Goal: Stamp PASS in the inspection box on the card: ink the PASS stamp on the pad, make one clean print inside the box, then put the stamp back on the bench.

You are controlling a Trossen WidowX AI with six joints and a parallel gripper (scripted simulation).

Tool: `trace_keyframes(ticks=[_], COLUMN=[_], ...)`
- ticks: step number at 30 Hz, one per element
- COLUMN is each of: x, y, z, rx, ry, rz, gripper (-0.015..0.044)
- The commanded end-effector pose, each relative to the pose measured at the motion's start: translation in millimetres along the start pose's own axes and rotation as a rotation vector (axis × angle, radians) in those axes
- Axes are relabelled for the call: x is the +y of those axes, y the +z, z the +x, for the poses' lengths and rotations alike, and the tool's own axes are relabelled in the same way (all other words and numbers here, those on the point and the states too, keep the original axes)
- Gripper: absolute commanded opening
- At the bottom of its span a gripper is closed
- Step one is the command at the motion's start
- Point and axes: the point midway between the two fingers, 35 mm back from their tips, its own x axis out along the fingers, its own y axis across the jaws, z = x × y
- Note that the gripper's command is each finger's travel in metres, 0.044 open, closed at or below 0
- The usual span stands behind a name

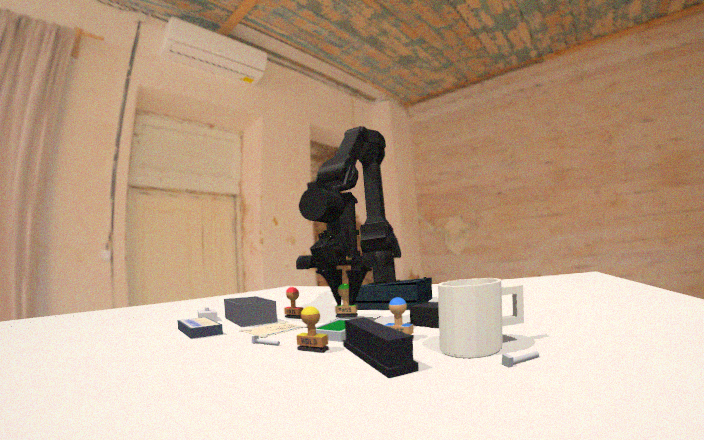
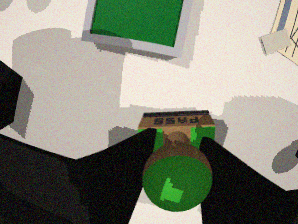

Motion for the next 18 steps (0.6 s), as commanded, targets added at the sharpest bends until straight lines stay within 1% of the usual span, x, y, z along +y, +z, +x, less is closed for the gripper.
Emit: trace_keyframes(ticks=[1,18], x=[-0.1,0.1], y=[0.8,1.5], z=[-3.2,-11.2], rx=[-0.004,-0.004], ry=[-0.001,-0.002], rz=[0.003,0.003], gripper=[0.0000,0.0000])
